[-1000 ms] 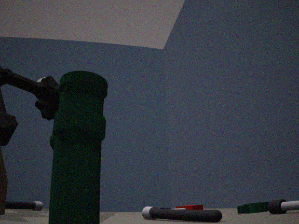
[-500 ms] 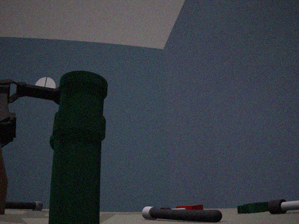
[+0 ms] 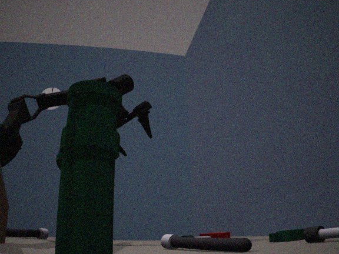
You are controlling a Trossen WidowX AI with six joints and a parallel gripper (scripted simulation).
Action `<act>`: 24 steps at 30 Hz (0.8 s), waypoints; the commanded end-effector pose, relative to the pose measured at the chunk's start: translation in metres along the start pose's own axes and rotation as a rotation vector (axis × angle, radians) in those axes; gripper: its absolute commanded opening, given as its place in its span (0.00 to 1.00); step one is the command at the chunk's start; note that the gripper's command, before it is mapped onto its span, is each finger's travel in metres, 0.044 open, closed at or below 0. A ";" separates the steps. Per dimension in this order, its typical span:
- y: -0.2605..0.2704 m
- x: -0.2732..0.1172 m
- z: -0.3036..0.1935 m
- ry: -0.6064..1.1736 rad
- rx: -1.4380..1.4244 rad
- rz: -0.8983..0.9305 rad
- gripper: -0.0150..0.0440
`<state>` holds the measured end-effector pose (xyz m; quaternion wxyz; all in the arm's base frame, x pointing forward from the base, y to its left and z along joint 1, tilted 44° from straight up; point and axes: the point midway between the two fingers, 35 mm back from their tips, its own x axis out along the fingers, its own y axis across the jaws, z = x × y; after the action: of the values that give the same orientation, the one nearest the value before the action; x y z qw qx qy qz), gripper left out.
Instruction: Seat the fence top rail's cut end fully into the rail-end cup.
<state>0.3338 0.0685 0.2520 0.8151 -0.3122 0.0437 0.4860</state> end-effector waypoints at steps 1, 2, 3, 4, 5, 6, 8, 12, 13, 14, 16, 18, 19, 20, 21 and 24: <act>0.013 -0.015 -0.056 0.106 0.340 0.001 1.00; 0.019 -0.020 -0.071 0.133 0.444 -0.001 1.00; 0.025 -0.026 -0.084 0.159 0.548 -0.003 1.00; 0.032 -0.031 -0.098 0.182 0.652 -0.006 1.00; 0.040 -0.037 -0.110 0.203 0.757 -0.010 1.00; 0.048 -0.043 -0.121 0.222 0.862 -0.014 1.00; 0.065 -0.055 -0.140 0.254 1.074 -0.022 1.00; 0.104 -0.078 -0.166 0.291 1.520 -0.036 1.00; 0.106 -0.079 -0.167 0.292 1.543 -0.036 1.00; 0.106 -0.079 -0.167 0.292 1.543 -0.036 1.00; 0.106 -0.079 -0.167 0.292 1.543 -0.036 1.00; 0.106 -0.079 -0.167 0.292 1.543 -0.036 1.00; 0.106 -0.079 -0.167 0.292 1.543 -0.036 1.00; 0.106 -0.079 -0.167 0.292 1.543 -0.036 1.00; 0.106 -0.079 -0.168 0.293 1.530 -0.033 1.00; 0.104 -0.082 -0.178 0.307 1.425 -0.012 1.00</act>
<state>0.2456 -0.0507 0.0965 0.8023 0.2569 0.4643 0.2735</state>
